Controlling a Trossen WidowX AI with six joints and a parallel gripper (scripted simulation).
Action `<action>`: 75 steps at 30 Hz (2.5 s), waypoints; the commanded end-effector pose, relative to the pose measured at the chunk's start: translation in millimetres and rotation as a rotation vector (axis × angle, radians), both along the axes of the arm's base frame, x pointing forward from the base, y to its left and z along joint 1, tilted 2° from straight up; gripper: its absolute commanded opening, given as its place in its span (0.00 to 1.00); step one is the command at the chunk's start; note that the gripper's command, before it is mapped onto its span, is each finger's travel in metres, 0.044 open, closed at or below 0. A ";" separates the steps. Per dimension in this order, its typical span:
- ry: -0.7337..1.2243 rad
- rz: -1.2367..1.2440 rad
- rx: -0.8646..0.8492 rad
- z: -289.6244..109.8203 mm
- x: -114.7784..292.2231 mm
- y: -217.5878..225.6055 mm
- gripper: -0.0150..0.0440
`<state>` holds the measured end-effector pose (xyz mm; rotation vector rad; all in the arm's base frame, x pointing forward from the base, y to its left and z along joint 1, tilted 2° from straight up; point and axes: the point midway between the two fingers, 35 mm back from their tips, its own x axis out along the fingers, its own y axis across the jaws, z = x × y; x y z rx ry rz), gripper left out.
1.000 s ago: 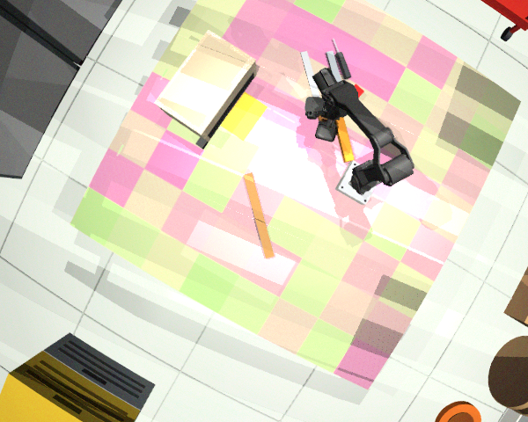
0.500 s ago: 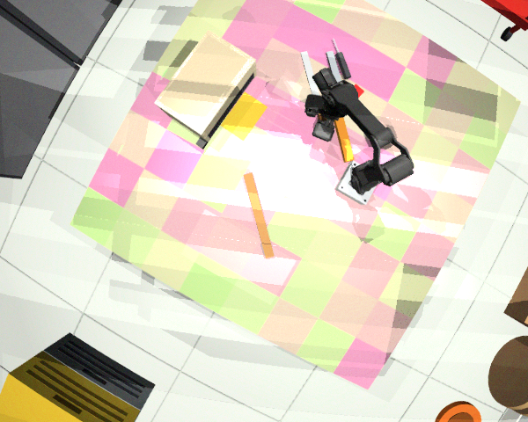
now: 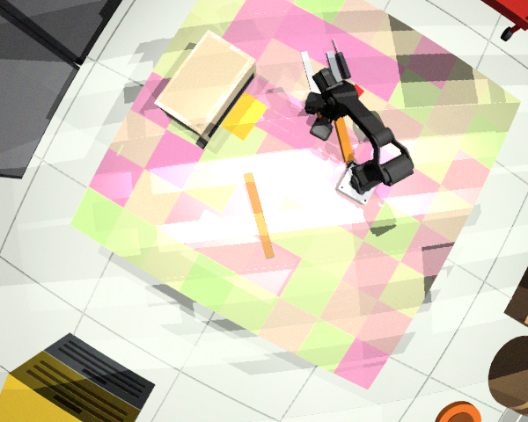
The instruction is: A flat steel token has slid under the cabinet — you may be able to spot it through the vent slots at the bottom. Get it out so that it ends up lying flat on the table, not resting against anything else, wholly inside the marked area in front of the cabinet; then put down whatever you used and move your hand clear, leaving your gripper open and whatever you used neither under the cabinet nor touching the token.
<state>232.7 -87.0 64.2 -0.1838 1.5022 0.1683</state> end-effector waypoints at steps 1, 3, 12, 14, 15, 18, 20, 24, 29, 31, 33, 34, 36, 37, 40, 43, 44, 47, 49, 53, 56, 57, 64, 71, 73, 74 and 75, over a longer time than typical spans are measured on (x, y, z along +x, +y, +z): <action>0.003 -0.039 0.001 0.0 -0.4 -0.1 0.71; 0.003 -0.055 0.002 0.0 -0.4 -0.1 0.71; 0.002 -0.126 0.007 0.0 -0.3 -0.1 0.71; 0.002 -0.141 0.008 0.0 -0.3 -0.1 0.71; 0.002 -0.149 0.008 0.0 -0.3 -0.1 0.71; 0.002 -0.172 0.010 0.0 -0.2 0.0 0.71; 0.002 -0.188 0.010 0.1 -0.2 0.0 0.71; 0.002 -0.219 0.012 0.1 -0.2 0.0 0.71; 0.002 -0.259 0.015 0.1 -0.1 0.0 0.71; 0.002 -0.274 0.016 0.1 -0.1 0.0 0.71; 0.002 -0.290 0.017 0.1 -0.1 0.0 0.71; 0.002 -0.298 0.017 0.1 -0.1 0.0 0.71; 0.002 -0.313 0.018 0.1 -0.1 0.0 0.71; 0.002 -0.321 0.019 0.1 0.0 0.0 0.71; 0.002 -0.345 0.020 0.1 0.0 0.0 0.71; 0.001 -0.368 0.021 0.1 0.0 0.0 0.71; 0.001 -0.376 0.022 0.1 0.0 0.0 0.71; 0.001 -0.399 0.023 0.1 0.0 0.0 0.71; 0.001 -0.415 0.024 0.1 0.1 0.0 0.71; 0.001 -0.446 0.026 0.1 0.1 0.0 0.71; 0.001 -0.470 0.028 0.1 0.1 0.0 0.71; 0.001 -0.478 0.028 0.1 0.1 0.0 0.71; 0.001 -0.532 0.031 0.1 0.2 0.0 0.71; 0.001 -0.587 0.035 0.1 0.3 0.0 0.71; 0.001 -0.603 0.036 0.1 0.3 0.0 0.71; 0.001 -0.611 0.036 0.1 0.3 0.0 0.71; 0.001 -0.619 0.037 0.1 0.3 0.0 0.71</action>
